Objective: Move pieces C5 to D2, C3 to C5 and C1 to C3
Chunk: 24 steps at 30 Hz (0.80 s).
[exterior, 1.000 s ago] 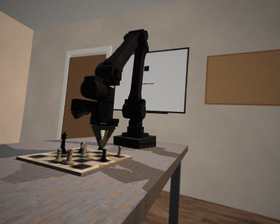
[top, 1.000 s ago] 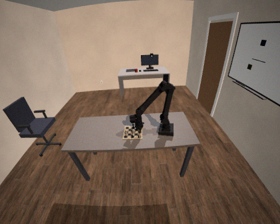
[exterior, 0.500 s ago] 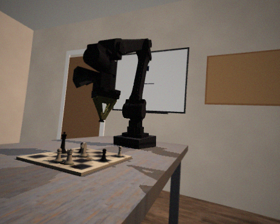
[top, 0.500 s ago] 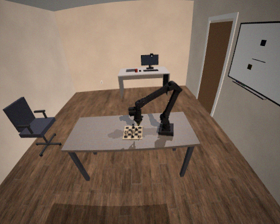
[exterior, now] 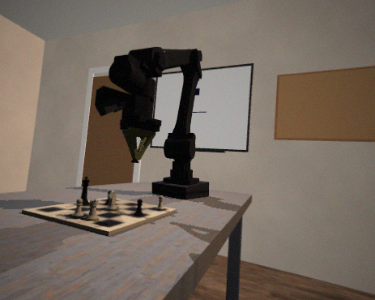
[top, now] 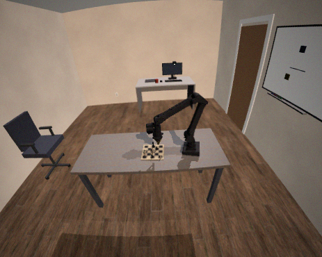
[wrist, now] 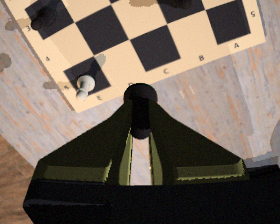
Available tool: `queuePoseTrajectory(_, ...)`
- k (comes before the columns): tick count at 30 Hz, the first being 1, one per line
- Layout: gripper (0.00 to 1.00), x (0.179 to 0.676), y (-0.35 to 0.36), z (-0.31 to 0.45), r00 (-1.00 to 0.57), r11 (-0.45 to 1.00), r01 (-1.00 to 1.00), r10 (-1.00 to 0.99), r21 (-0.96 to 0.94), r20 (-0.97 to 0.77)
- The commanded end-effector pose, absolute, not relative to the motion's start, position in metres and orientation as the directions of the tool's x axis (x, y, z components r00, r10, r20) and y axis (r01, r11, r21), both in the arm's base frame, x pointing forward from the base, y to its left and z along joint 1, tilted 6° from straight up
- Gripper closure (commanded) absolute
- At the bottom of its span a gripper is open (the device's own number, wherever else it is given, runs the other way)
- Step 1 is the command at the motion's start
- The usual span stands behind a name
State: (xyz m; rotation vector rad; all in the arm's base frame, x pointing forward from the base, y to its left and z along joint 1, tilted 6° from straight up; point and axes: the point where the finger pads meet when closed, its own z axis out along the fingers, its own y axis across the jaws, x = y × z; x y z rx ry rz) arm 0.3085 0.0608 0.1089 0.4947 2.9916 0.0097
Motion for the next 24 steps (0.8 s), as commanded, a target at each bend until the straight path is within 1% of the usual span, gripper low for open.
queuePoseTrajectory(1, 1.0, 0.377, 0.089, 0.13, -0.986, 0.999, 0.05, 0.052, 0.018, -0.16)
queuePoseTrajectory(2, 1.0, 0.388, 0.093, 0.133, -0.987, 0.999, 0.04, 0.042, 0.016, -0.154)
queuePoseTrajectory(3, 1.0, 0.4, 0.099, 0.133, -0.989, 0.999, -0.036, -0.035, 0.002, -0.145)
queuePoseTrajectory(5, 1.0, 0.4, 0.099, 0.133, -0.989, 0.999, -0.036, -0.035, 0.002, -0.145)
queuePoseTrajectory(6, 1.0, 0.417, 0.097, 0.133, -0.988, 0.998, -0.065, -0.065, -0.005, -0.141)
queuePoseTrajectory(7, 1.0, 0.422, 0.099, 0.133, -0.986, 0.996, -0.089, -0.089, -0.009, -0.141)
queuePoseTrajectory(10, 1.0, 0.423, 0.103, 0.133, -0.985, 0.995, -0.1, -0.101, -0.009, -0.141)
queuePoseTrajectory(11, 1.0, 0.401, 0.099, 0.112, -0.99, 0.994, -0.105, -0.106, -0.017, -0.088)
queuePoseTrajectory(13, 1.0, 0.402, 0.1, 0.126, -0.987, 0.994, -0.106, -0.107, -0.013, -0.123)
queuePoseTrajectory(14, 1.0, 0.42, 0.104, 0.146, -0.979, 0.994, -0.105, -0.105, -0.006, -0.172)
queuePoseTrajectory(16, 1.0, 0.426, 0.106, 0.149, -0.975, 0.994, -0.105, -0.104, -0.002, -0.196)
queuePoseTrajectory(19, 1.0, 0.415, 0.103, 0.124, -0.985, 0.994, -0.106, -0.106, -0.011, -0.135)
queuePoseTrajectory(24, 1.0, 0.408, 0.101, 0.111, -0.988, 0.994, -0.105, -0.106, -0.015, -0.112)
